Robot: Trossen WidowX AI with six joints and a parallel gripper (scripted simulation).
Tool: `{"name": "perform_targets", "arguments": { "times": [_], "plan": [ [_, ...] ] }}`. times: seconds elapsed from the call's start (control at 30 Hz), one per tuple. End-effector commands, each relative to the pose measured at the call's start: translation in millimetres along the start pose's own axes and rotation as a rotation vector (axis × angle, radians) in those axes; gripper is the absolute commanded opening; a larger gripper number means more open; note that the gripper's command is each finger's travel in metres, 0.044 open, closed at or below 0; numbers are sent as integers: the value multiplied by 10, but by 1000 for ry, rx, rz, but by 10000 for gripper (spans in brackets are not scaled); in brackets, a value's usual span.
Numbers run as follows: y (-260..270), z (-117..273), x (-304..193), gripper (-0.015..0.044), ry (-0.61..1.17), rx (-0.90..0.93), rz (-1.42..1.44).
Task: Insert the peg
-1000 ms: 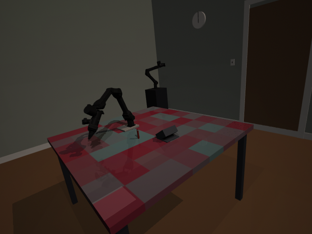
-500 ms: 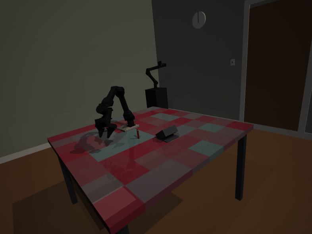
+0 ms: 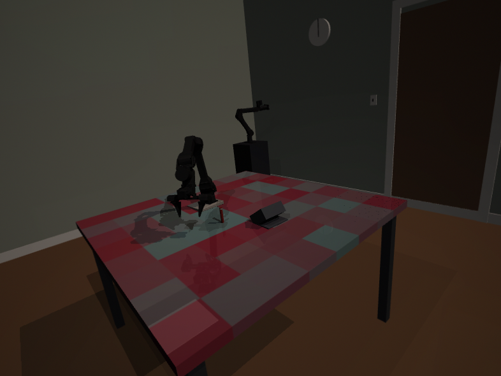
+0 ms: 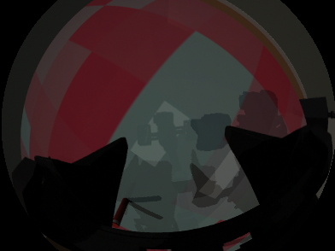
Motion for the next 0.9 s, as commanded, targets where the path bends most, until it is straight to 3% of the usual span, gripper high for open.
{"name": "perform_targets", "arguments": {
  "times": [0.0, 0.87],
  "plan": [
    [179, 57, -192, 440, 56, 21, 164],
    [878, 461, -1163, 440, 303, 160, 1019]
  ]
}}
Point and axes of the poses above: the point midway between the two fingers, 35 mm back from their tips, its own z axis back along the fingers, its own y axis across the jaws, x = y × z, the point moved 4 cm from there along z, back along the fingers, and after that the axes turned 8 degrees about -z, right-handed, at the moved point
